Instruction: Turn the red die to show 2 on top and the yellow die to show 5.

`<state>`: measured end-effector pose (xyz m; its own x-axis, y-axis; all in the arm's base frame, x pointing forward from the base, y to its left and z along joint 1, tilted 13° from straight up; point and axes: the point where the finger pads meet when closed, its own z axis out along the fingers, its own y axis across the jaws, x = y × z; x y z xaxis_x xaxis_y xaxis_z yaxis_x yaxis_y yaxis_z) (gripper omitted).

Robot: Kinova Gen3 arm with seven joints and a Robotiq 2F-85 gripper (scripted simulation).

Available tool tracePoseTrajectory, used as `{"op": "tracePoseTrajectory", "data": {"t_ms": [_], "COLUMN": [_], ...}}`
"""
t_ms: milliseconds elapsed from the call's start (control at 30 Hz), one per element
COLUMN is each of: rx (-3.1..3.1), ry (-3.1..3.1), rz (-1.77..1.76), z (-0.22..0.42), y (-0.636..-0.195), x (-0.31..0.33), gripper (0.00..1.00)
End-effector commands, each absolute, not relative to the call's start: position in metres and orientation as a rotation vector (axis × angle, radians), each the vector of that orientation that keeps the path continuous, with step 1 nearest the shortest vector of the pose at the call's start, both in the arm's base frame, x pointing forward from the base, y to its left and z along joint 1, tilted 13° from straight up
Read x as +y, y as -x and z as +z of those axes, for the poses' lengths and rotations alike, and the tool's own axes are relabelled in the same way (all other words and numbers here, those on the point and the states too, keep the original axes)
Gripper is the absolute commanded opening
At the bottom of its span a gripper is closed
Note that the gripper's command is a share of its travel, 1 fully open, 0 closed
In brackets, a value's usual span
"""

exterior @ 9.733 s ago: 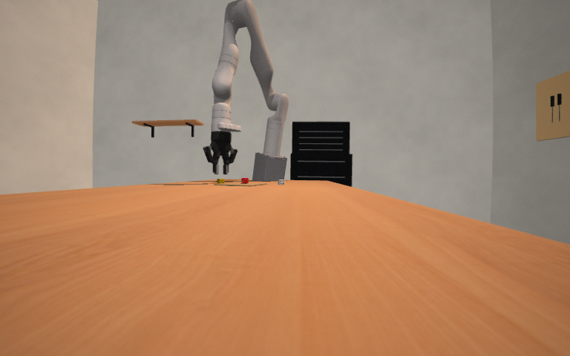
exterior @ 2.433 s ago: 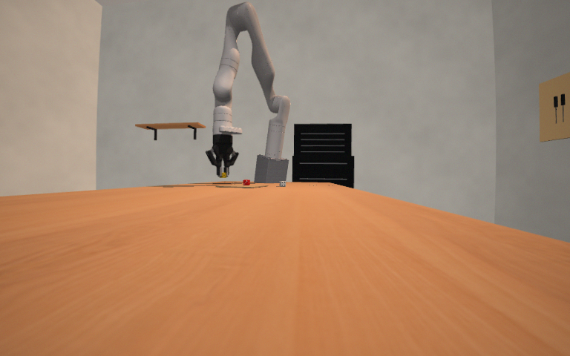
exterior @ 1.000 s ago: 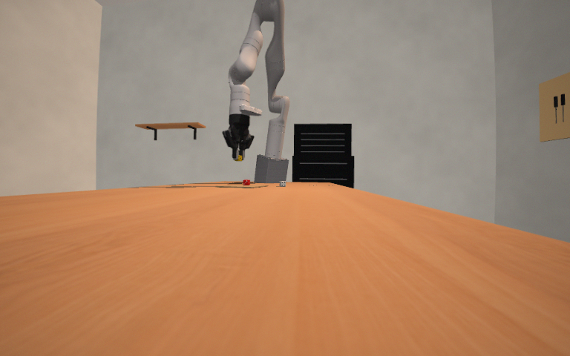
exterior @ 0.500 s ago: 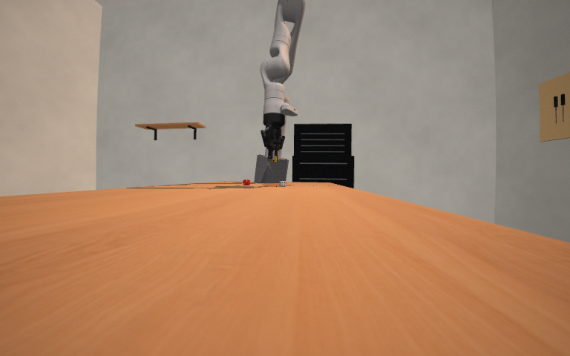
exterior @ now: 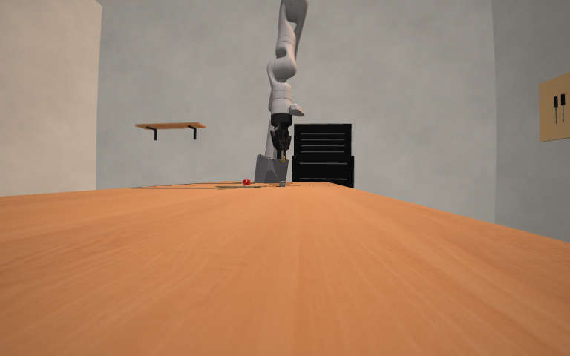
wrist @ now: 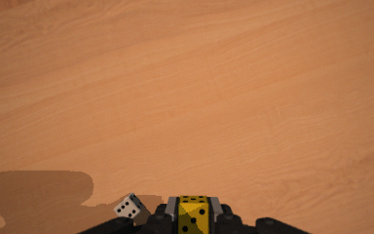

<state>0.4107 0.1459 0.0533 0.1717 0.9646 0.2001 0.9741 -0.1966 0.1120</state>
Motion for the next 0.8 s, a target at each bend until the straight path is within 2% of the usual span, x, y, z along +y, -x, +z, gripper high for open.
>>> {"op": "tracePoseTrajectory", "data": {"t_ms": [0, 767], "rx": [-1.955, -1.854], "ry": [2.373, 2.219], "rz": [-0.359, -0.592], "z": [0.0533, 0.0506], "y": [-0.4112, -0.4109], "x": [0.1438, 0.1420], "gripper": [0.15, 0.15]}}
